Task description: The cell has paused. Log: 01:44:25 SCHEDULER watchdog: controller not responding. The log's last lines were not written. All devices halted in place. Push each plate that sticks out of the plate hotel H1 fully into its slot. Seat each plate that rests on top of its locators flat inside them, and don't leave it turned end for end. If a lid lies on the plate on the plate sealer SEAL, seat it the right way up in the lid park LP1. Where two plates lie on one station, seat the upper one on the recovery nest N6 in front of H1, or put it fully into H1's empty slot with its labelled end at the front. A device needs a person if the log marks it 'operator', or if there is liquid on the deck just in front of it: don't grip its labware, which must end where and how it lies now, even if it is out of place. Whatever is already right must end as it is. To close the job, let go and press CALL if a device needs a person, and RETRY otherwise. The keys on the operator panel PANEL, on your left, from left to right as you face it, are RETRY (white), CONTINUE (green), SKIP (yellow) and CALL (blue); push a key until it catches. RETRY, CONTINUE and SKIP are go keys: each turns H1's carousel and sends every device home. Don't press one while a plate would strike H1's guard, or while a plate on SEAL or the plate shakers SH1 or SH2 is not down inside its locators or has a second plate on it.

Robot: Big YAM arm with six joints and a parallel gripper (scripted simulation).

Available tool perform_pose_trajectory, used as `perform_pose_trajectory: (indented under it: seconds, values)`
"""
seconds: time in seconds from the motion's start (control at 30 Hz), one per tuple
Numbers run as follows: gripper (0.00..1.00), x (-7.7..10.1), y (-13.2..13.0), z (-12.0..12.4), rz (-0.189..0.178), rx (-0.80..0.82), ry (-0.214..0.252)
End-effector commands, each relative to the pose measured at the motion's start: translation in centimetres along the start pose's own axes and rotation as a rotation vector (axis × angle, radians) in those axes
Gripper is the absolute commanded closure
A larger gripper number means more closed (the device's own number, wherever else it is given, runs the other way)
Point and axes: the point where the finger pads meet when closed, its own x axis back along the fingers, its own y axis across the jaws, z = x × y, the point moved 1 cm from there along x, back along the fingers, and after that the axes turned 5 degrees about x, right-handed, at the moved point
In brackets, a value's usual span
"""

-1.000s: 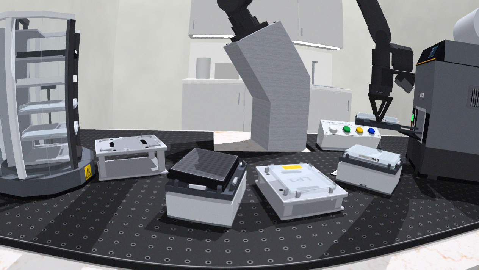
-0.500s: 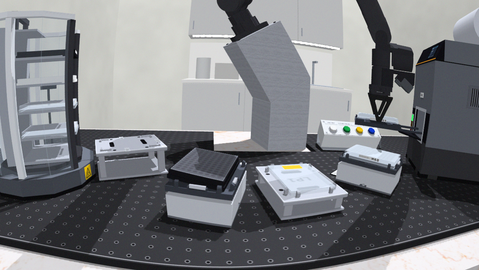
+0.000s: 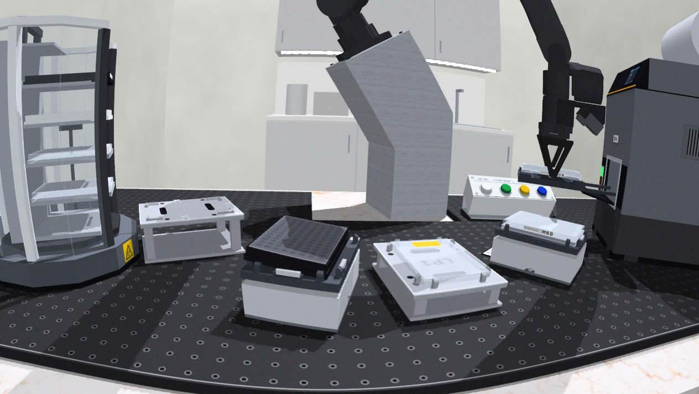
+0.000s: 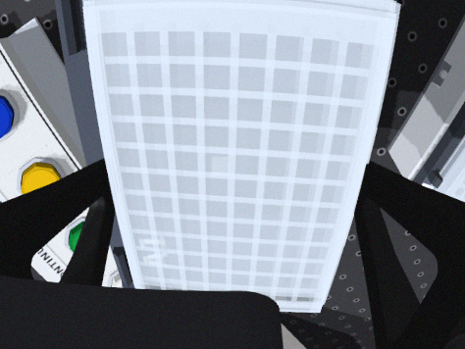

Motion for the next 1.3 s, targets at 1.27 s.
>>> perform_pose_trajectory:
  seconds: [1.27]
  values:
    - [0.16, 2.5, 0.1, -1.0, 0.01, -0.005, -0.029]
